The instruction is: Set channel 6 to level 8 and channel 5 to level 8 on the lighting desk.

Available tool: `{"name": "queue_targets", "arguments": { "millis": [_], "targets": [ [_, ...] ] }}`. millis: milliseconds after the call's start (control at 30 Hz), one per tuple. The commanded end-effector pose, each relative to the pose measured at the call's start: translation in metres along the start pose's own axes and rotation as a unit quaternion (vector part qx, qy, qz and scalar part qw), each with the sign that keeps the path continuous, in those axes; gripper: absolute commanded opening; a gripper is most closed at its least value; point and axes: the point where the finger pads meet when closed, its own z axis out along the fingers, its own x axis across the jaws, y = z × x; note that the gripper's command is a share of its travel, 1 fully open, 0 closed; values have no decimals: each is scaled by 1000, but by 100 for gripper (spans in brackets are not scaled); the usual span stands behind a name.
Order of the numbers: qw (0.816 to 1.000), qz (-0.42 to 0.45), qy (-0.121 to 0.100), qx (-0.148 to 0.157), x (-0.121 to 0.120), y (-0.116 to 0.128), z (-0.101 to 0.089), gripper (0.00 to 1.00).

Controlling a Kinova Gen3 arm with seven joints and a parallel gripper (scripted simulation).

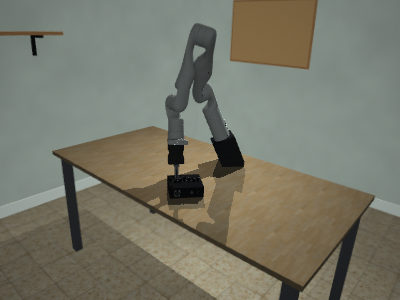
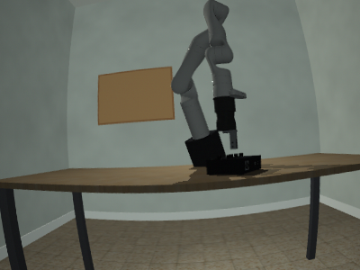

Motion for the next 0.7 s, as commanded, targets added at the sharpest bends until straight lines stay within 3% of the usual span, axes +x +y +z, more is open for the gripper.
{"name": "queue_targets", "arguments": {
  "millis": [0, 667],
  "targets": [
    [1000, 5, 2, 0, 2, 1, 3, 0],
    [1000, 5, 2, 0, 2, 1, 12, 0]
  ]
}}
